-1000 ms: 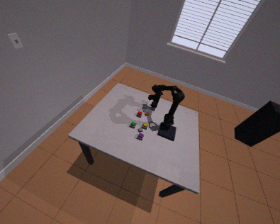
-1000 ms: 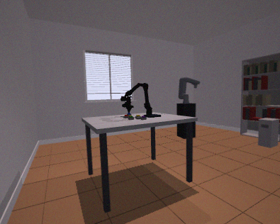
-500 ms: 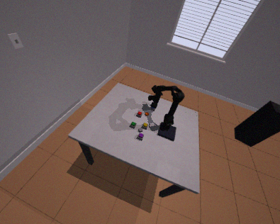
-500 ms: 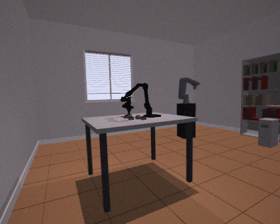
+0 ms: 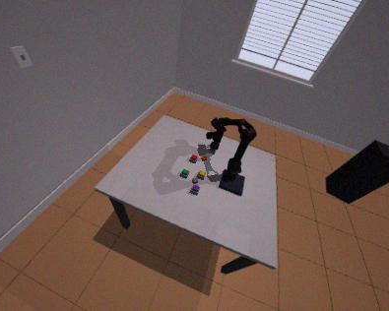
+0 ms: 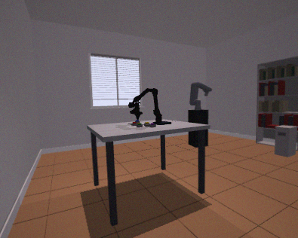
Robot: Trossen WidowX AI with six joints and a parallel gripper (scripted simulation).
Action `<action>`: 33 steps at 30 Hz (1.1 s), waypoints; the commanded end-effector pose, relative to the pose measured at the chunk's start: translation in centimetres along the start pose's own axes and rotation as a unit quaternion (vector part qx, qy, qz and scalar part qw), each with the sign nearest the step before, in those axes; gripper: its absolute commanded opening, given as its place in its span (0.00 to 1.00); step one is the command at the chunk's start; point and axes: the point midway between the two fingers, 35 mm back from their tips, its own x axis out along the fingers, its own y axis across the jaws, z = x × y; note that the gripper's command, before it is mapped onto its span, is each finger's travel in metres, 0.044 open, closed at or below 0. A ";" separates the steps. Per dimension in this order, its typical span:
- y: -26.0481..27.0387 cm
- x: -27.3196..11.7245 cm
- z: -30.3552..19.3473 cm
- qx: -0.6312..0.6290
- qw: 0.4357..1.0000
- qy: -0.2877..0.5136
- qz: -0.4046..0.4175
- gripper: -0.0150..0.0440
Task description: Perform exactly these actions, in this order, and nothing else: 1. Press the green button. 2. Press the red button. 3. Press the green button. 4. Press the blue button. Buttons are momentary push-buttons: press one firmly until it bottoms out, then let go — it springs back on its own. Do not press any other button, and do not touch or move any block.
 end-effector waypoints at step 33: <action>33.5 -7.5 9.3 -0.003 1.000 -0.010 0.008 0.93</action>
